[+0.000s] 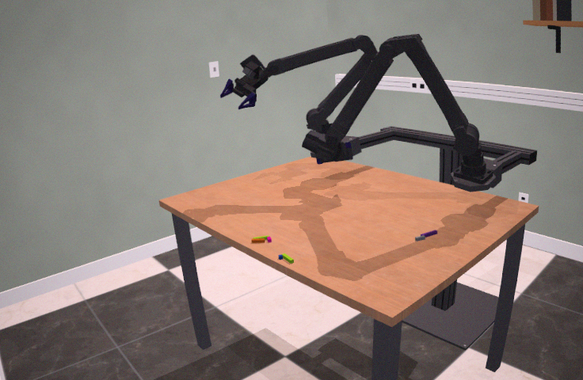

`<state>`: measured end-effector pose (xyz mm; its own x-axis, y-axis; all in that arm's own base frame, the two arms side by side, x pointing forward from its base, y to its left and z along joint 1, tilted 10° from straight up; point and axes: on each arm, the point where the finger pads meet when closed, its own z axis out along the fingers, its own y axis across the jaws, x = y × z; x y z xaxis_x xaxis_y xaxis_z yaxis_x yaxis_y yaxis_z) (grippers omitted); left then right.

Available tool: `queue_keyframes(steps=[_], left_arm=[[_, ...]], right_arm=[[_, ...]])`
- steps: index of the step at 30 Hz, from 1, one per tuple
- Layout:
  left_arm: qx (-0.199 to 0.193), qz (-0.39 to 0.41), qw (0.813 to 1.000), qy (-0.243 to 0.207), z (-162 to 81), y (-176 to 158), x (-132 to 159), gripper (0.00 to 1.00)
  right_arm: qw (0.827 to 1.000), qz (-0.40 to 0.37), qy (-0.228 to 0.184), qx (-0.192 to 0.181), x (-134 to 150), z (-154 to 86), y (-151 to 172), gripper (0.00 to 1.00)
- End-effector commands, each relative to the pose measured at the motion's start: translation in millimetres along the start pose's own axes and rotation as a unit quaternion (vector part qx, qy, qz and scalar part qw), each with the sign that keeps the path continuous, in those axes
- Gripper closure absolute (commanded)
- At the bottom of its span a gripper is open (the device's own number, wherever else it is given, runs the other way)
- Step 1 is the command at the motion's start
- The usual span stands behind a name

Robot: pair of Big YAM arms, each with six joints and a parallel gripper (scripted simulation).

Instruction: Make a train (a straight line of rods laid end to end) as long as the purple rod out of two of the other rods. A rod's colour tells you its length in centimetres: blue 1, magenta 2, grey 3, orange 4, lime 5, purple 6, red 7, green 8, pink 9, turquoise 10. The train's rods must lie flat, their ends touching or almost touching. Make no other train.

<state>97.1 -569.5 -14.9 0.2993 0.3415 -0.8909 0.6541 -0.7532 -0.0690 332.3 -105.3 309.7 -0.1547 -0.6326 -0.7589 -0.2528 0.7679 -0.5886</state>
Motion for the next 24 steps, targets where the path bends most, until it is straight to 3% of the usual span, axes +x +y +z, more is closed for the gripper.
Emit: queue_keyframes(steps=[1, 24], left_arm=[[-0.002, 0.005, 1.0, -0.002, -1, 2, -5, 0.0], [-0.003, 0.005, 1.0, -0.002, -2, 3, -5, 0.0]], right_arm=[[1.0, -0.003, -0.002, 0.003, -3, -1, -3, 0.0], [1.0, -0.013, -0.01, 0.012, -15, -4, -15, 0.0]])
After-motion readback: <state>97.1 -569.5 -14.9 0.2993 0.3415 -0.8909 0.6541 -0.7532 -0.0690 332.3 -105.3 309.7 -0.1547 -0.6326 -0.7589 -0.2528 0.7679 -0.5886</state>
